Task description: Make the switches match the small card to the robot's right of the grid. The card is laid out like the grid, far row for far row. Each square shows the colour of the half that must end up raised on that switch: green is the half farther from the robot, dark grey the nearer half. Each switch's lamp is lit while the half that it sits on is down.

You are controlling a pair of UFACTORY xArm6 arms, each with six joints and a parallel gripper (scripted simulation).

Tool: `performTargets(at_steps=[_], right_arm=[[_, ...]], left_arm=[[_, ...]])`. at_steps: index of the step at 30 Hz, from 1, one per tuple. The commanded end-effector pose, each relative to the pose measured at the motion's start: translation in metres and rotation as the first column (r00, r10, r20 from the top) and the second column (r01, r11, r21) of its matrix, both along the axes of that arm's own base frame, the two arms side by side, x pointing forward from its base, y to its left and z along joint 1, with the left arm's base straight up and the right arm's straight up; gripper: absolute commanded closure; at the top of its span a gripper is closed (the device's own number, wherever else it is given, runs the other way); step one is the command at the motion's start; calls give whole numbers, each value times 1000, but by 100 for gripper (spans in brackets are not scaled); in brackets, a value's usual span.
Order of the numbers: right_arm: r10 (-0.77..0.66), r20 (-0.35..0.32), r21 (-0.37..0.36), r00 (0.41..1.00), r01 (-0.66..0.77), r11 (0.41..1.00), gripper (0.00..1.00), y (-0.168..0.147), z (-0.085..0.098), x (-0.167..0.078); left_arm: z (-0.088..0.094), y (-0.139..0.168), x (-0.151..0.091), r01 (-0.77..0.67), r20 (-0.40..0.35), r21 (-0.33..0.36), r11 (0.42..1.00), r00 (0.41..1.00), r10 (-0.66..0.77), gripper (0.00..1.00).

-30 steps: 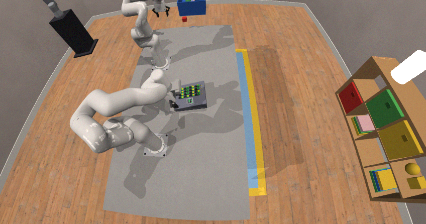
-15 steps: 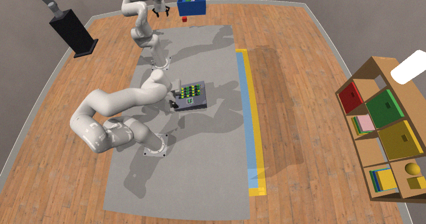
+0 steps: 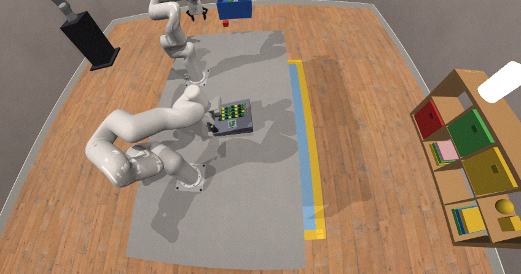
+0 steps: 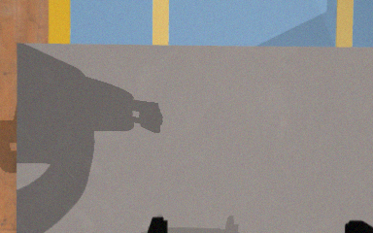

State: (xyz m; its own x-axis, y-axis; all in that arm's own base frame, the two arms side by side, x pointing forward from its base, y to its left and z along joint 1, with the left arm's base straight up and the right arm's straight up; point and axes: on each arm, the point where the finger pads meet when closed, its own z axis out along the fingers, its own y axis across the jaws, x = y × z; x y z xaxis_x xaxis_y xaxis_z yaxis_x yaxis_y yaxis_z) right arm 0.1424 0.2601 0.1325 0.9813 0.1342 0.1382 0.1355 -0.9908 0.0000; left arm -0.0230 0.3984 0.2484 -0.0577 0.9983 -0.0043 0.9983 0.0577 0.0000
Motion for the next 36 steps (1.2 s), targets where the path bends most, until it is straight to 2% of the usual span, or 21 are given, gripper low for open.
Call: performTargets(at_steps=[1,19,20,36], right_arm=[[0,1,3,1000,0,1000,0,1,1,0],[0,1,3,1000,0,1000,0,1,1,0],[0,1,3,1000,0,1000,100,1,1,0],[-32,-12,15,999,32,999,100,5,3,1]], left_arm=[[2,1,0,0,0,4,1000,1000,0,0],[2,1,0,0,0,4,1000,1000,0,0],[2,1,0,0,0,4,1000,1000,0,0],[2,1,0,0,0,4,1000,1000,0,0]])
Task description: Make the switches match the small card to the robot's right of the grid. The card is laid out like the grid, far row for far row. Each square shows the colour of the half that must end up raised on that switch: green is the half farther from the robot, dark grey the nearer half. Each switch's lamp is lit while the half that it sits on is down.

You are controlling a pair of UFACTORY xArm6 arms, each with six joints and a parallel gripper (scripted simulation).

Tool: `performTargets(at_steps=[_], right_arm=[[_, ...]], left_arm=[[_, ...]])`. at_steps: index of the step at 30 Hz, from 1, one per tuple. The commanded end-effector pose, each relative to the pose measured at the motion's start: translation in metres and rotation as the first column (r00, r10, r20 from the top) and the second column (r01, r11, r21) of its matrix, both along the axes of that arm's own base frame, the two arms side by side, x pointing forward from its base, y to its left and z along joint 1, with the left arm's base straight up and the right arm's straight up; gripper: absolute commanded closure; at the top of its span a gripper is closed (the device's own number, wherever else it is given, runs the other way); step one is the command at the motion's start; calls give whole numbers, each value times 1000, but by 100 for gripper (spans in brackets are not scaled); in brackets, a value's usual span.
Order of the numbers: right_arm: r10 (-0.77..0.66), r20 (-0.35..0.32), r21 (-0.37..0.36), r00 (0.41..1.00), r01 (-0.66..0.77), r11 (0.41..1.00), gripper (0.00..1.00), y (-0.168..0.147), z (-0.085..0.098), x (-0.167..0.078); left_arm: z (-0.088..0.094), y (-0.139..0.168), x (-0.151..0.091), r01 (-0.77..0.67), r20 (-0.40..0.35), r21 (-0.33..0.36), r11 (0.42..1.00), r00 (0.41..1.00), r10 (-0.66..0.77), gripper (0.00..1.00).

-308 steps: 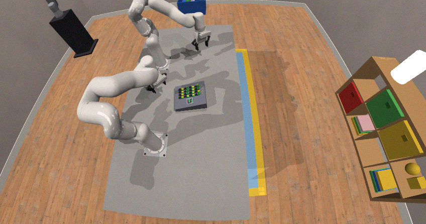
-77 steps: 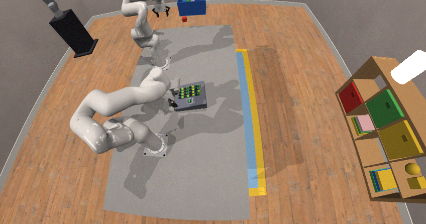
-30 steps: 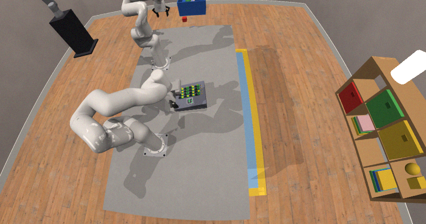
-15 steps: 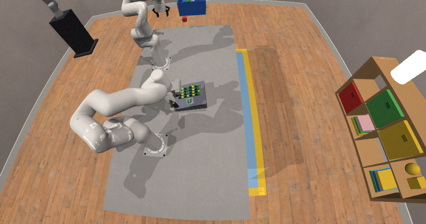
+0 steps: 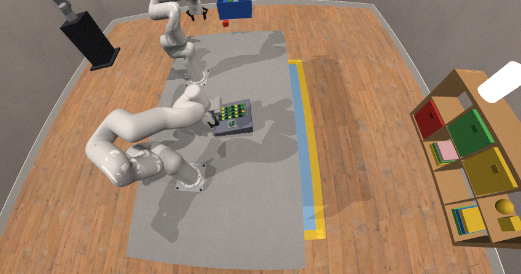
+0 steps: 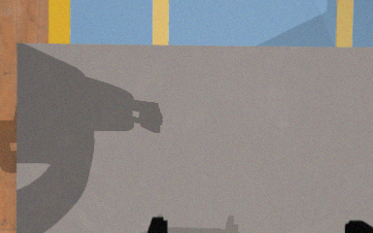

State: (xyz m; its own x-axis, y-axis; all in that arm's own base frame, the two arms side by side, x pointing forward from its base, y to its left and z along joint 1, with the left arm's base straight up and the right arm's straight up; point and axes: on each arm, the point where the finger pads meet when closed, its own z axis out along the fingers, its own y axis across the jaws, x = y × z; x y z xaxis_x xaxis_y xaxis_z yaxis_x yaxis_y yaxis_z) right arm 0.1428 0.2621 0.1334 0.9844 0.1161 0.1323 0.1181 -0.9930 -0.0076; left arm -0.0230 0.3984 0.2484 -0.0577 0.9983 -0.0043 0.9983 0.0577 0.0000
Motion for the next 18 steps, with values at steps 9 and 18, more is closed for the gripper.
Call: performTargets(at_steps=[9,18], right_arm=[[-96,-39,38,995,97,995,100,12,6,3],[-197,-86,70,977,203,977,100,24,12,7]], left_arm=[[2,1,0,0,0,4,1000,1000,0,0],[2,1,0,0,0,4,1000,1000,0,0]])
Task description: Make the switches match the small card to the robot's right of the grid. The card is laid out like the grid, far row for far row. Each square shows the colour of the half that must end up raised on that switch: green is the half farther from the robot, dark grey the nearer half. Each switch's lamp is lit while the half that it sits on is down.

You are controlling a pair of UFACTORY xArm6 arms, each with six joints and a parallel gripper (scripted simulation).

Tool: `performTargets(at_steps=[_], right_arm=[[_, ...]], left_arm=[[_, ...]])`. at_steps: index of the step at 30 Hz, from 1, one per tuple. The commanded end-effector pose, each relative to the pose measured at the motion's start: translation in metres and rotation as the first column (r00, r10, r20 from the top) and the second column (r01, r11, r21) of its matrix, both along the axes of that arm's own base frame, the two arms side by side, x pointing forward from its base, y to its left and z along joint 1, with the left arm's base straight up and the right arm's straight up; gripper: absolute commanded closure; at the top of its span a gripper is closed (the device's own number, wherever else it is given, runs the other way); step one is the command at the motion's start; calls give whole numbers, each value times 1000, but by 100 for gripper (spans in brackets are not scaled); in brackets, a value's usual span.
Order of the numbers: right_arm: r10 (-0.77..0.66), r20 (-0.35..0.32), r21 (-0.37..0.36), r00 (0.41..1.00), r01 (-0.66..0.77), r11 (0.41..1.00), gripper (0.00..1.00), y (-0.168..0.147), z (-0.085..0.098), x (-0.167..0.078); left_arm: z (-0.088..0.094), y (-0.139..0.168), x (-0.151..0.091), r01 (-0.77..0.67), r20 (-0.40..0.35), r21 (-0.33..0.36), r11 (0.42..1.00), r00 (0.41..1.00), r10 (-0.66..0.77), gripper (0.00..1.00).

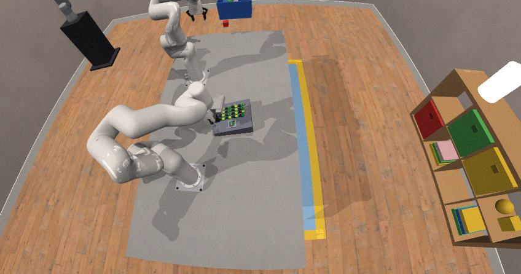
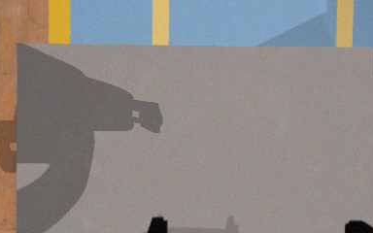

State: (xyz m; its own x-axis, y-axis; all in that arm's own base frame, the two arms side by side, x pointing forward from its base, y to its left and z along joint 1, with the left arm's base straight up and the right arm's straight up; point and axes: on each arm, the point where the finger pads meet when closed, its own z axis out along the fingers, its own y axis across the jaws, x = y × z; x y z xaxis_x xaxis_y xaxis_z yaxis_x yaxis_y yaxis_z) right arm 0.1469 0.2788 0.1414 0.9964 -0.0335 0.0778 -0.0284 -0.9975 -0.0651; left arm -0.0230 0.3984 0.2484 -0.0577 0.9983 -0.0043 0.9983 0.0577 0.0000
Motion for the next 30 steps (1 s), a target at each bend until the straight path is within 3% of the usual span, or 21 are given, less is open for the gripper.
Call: performTargets(at_steps=[1,14,21,28,30], right_arm=[[-74,-30,29,997,75,997,100,10,5,3],[-296,-140,92,945,310,946,100,38,19,15],[-444,-231,118,866,478,871,100,59,30,27],[-573,-329,123,750,636,762,100,80,41,43],[-573,-329,123,750,636,762,100,80,41,43]], left_arm=[[2,1,0,0,0,4,1000,1000,0,0],[2,1,0,0,0,4,1000,1000,0,0],[2,1,0,0,0,4,1000,1000,0,0],[2,1,0,0,0,4,1000,1000,0,0],[2,1,0,0,0,4,1000,1000,0,0]])
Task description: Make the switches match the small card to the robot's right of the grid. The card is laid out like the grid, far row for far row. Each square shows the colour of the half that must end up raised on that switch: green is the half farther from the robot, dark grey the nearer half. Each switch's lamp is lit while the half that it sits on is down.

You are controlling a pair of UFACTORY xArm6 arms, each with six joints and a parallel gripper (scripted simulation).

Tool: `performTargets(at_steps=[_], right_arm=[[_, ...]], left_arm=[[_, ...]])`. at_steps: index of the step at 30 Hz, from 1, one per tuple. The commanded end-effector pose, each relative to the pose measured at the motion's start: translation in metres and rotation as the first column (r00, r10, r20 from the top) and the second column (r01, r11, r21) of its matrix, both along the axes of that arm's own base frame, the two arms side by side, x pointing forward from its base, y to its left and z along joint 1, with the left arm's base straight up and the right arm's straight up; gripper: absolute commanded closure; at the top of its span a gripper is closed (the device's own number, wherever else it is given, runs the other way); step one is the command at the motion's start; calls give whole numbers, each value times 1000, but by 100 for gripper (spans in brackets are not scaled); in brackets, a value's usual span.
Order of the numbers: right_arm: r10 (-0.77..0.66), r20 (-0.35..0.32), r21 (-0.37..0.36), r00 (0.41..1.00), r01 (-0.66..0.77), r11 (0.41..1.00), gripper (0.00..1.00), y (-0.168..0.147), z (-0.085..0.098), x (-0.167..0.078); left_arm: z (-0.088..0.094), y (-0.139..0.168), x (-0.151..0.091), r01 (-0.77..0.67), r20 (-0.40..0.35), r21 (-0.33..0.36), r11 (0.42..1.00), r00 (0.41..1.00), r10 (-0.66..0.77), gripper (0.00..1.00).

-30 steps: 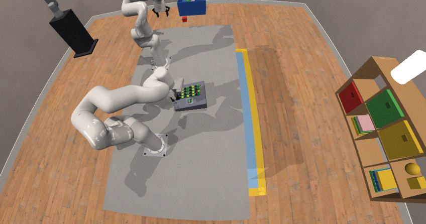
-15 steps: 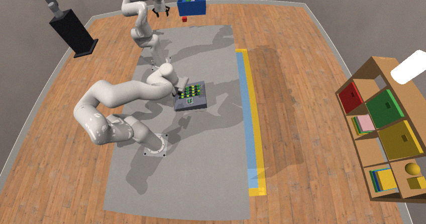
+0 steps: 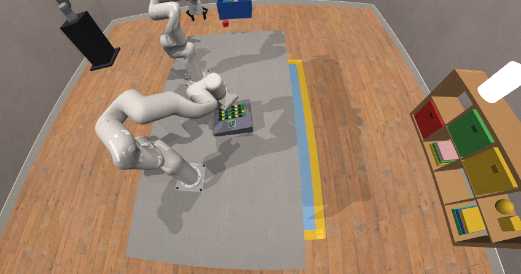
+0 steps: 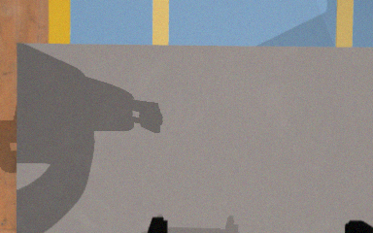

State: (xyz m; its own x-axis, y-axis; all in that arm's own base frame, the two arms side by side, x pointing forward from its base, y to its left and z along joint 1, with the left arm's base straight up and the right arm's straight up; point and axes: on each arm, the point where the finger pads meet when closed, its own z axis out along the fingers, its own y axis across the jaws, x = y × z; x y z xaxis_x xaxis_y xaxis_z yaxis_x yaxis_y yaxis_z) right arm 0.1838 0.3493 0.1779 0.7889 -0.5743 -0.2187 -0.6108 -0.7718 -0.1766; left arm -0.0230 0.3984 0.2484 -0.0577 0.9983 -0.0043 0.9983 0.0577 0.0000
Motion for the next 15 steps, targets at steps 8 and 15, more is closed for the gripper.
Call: performTargets(at_steps=[8,15], right_arm=[[-256,-137,74,957,268,961,100,32,18,27],[-389,-225,97,894,417,904,100,48,28,46]], left_arm=[[2,1,0,0,0,4,1000,1000,0,0],[2,1,0,0,0,4,1000,1000,0,0]])
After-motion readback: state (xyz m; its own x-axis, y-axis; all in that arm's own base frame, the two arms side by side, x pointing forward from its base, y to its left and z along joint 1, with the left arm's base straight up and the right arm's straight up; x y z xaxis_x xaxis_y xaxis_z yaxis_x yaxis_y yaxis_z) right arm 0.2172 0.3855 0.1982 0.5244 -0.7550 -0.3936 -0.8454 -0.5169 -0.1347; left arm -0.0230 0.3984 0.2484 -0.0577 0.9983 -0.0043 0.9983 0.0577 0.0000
